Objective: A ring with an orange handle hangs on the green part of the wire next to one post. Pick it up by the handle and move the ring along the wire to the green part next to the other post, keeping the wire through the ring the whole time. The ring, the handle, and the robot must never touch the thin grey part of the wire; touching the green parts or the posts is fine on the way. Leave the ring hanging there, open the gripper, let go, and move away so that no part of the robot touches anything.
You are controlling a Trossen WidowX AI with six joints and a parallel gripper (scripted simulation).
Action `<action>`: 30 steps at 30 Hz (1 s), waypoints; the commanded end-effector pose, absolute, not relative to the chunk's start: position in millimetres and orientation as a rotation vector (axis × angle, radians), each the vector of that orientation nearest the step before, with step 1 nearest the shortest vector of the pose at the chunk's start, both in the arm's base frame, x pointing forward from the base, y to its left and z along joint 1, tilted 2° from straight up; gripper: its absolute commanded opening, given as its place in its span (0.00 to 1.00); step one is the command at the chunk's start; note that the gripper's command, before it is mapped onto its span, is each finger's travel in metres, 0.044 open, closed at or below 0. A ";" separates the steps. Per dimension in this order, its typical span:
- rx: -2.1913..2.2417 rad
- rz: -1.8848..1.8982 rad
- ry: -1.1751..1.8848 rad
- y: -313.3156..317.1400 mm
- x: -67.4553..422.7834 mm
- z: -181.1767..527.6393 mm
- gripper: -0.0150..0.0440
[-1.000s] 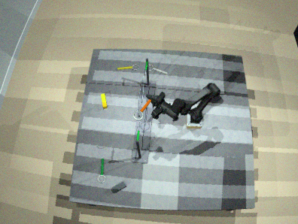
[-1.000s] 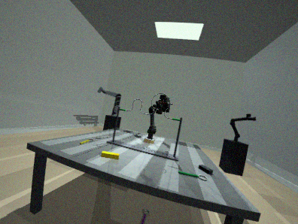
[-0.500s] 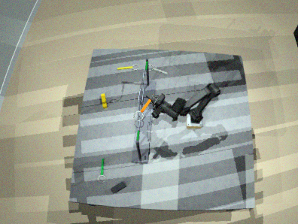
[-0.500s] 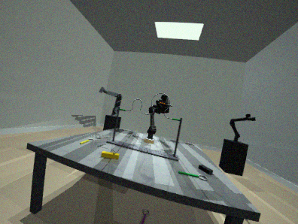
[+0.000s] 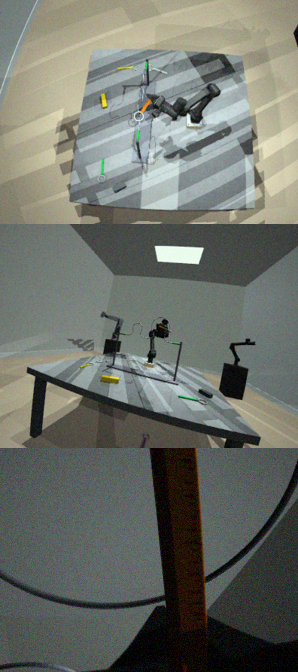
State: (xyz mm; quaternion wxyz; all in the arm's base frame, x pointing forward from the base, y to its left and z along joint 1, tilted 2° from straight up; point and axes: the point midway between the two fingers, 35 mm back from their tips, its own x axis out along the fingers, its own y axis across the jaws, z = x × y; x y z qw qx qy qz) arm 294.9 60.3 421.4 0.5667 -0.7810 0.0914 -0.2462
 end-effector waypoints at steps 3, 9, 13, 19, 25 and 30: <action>-1.910 -0.591 0.199 61.6 295.5 421.0 0.00; -1.981 -0.607 0.182 62.2 295.5 422.6 0.00; -2.019 -0.616 0.173 62.3 295.5 423.0 0.00; -2.061 -0.626 0.163 61.5 295.5 422.1 0.00; -2.076 -0.631 0.159 59.0 295.6 418.7 0.00; -2.059 -0.628 0.164 54.9 295.7 413.1 0.00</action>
